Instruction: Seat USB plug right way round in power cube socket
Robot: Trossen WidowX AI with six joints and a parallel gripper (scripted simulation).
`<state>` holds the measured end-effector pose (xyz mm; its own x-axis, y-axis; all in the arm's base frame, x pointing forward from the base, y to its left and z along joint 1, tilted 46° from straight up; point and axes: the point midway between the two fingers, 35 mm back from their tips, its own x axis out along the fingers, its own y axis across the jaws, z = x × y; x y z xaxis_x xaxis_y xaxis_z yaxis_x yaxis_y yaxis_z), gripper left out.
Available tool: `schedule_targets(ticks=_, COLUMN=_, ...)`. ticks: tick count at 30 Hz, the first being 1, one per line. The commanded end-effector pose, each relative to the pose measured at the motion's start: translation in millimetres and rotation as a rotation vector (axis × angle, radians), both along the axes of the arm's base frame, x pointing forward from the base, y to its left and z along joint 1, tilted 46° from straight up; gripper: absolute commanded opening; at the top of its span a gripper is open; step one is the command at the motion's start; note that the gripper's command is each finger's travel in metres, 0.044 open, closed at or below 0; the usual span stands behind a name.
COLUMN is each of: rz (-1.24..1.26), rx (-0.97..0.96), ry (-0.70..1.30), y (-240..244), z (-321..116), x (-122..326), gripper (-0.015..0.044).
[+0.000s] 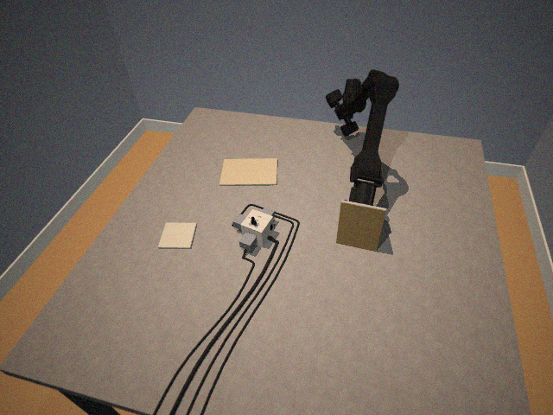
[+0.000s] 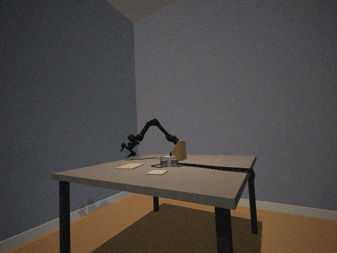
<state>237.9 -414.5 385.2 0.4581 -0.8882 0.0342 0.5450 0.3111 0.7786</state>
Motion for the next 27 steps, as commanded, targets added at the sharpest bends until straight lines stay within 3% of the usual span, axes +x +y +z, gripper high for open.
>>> schedule_targets(ticks=1, rz=0.117, rx=0.105, ry=0.006, y=30, z=-25, x=60, gripper=0.0440)
schedule_targets(ticks=7, rz=0.285, rx=0.360, ry=0.041, y=102, z=-94, x=150, gripper=0.0440)
schedule_targets(ticks=14, rz=0.332, rx=0.639, ry=0.157, y=197, z=-190, x=210, gripper=0.0440)
schedule_targets(ticks=21, rz=0.336, rx=0.802, ry=0.396, y=313, z=-282, x=225, gripper=0.0440)
schedule_targets(ticks=27, rz=0.207, rx=0.893, ry=0.594, y=413, z=-358, x=194, gripper=0.0440)
